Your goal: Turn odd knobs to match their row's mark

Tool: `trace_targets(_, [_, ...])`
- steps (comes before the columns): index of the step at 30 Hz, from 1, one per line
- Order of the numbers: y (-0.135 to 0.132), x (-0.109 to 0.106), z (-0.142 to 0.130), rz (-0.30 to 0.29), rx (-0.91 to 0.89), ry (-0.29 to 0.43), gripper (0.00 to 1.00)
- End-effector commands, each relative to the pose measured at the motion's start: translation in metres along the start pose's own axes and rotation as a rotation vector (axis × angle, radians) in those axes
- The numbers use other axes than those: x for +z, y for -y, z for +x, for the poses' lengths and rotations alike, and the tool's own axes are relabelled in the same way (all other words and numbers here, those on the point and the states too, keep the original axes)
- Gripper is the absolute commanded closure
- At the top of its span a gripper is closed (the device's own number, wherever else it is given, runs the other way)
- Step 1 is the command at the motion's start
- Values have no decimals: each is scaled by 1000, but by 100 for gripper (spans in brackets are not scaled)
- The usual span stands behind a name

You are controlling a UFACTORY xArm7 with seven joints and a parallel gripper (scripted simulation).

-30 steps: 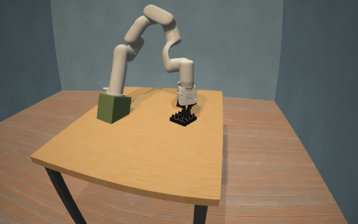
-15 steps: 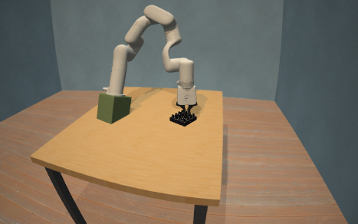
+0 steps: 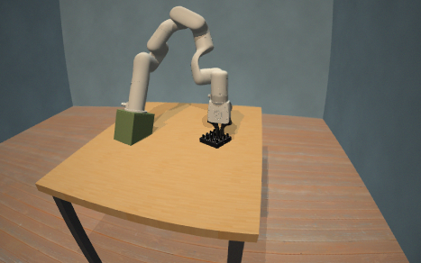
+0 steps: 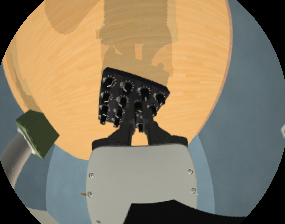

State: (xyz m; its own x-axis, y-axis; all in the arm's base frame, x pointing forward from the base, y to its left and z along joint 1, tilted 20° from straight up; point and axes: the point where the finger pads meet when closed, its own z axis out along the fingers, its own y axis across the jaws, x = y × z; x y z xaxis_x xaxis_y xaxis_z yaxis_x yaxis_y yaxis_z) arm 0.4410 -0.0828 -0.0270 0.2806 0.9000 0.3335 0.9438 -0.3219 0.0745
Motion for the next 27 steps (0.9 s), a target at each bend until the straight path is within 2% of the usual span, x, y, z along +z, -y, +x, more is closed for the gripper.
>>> trace_targets(1, [-1, -1, 0, 0, 78, 3, 92])
trace_targets(9, [-1, -1, 0, -1, 232, 3, 92])
trace_targets(27, [-1, -1, 0, -1, 403, 3, 92])
